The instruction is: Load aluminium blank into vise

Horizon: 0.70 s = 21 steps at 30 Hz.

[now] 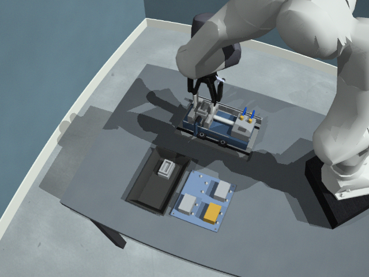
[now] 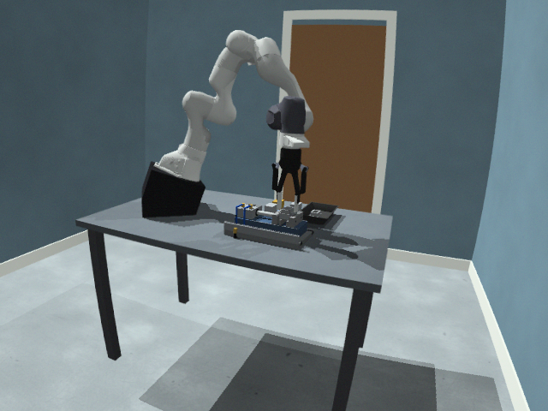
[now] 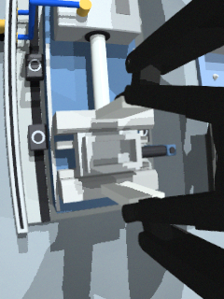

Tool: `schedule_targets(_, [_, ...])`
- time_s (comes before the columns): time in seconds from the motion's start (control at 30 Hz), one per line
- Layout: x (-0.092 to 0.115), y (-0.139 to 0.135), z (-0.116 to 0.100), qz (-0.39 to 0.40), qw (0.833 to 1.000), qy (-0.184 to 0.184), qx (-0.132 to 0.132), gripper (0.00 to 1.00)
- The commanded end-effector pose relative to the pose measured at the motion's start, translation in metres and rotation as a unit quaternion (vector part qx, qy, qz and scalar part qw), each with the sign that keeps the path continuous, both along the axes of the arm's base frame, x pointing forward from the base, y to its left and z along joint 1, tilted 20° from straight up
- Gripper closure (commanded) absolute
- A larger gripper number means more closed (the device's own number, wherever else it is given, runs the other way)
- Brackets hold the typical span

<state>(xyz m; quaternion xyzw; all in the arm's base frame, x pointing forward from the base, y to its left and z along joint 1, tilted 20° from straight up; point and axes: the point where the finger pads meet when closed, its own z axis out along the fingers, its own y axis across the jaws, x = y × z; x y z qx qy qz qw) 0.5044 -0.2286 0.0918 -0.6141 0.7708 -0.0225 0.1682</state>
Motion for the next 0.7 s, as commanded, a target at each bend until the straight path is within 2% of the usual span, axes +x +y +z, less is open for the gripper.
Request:
schedule_targets(0.0, [0.0009, -0.0002, 0.0000, -0.002, 1.000, 0.000, -0.001, 0.60])
schedule_targets(0.33, [0.0009, -0.0002, 0.0000, -0.002, 1.000, 0.000, -0.001, 0.60])
schedule_targets(0.37, [0.0009, -0.0002, 0.0000, -0.002, 1.000, 0.000, -0.001, 1.00])
schedule_targets(0.67, [0.0009, -0.0002, 0.0000, -0.002, 1.000, 0.000, -0.001, 1.00])
